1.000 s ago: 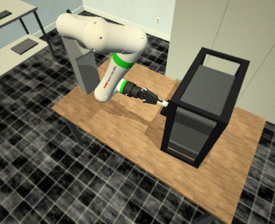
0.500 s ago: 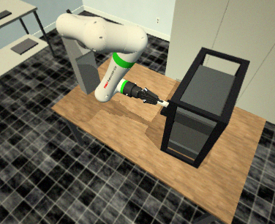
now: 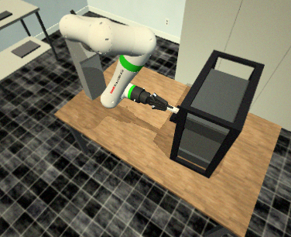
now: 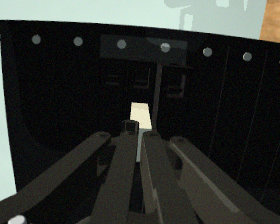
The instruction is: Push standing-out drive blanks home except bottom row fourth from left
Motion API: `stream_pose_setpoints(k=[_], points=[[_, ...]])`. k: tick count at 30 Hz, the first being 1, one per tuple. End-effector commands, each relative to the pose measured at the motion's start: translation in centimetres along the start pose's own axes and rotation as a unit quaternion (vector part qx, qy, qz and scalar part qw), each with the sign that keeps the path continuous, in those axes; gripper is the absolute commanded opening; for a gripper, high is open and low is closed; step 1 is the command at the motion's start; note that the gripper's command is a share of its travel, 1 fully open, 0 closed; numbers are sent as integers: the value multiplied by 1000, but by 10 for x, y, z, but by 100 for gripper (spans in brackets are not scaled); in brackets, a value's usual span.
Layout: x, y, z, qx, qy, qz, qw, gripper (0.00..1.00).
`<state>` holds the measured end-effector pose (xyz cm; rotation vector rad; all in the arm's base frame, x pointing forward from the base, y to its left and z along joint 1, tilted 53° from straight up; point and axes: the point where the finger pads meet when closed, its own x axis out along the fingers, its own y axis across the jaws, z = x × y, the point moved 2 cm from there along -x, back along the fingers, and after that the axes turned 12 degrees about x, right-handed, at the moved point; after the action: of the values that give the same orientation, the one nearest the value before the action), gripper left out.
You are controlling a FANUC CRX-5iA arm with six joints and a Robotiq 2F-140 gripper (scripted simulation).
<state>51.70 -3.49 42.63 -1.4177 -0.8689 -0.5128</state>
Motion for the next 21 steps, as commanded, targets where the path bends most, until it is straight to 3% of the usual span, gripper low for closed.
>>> stream_pose_setpoints(k=[1, 21], points=[[1, 0, 0, 0, 0, 0, 1000, 0], [4, -1, 0, 0, 0, 0, 1000, 0]])
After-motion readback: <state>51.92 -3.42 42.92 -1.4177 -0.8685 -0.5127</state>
